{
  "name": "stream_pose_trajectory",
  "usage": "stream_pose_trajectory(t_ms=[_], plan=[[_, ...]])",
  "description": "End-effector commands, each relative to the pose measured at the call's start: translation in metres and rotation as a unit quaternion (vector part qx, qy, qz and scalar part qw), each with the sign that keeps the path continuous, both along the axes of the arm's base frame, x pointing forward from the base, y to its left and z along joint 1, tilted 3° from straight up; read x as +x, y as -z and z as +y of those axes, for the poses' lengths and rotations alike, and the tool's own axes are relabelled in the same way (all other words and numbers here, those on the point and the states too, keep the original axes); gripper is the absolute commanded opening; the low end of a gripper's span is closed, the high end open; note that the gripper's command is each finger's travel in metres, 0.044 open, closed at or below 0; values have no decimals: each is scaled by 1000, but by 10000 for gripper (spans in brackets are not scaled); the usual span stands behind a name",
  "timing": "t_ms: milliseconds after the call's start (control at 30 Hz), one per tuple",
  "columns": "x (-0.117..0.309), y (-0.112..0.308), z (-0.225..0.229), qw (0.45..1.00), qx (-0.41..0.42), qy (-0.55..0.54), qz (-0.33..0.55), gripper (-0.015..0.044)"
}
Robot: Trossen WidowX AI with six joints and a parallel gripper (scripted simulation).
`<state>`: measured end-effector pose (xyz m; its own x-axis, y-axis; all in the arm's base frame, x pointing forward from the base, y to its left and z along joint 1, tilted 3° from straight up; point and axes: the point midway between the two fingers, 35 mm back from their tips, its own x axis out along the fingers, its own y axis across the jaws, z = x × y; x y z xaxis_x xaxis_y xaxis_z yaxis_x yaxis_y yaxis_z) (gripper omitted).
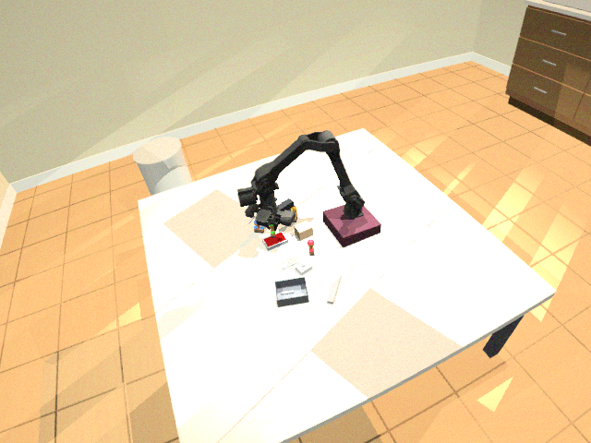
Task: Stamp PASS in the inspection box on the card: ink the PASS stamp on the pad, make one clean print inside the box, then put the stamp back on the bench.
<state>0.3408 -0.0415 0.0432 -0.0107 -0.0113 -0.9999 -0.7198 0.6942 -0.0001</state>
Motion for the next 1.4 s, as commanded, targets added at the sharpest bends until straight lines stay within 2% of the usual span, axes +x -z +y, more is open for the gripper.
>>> stream_pose_trajectory(t_ms=[0,1367], plan=[[0,4,-1,1000,-1,-1,1,0],[-2,30,-1,1000,-2,0,1,0]])
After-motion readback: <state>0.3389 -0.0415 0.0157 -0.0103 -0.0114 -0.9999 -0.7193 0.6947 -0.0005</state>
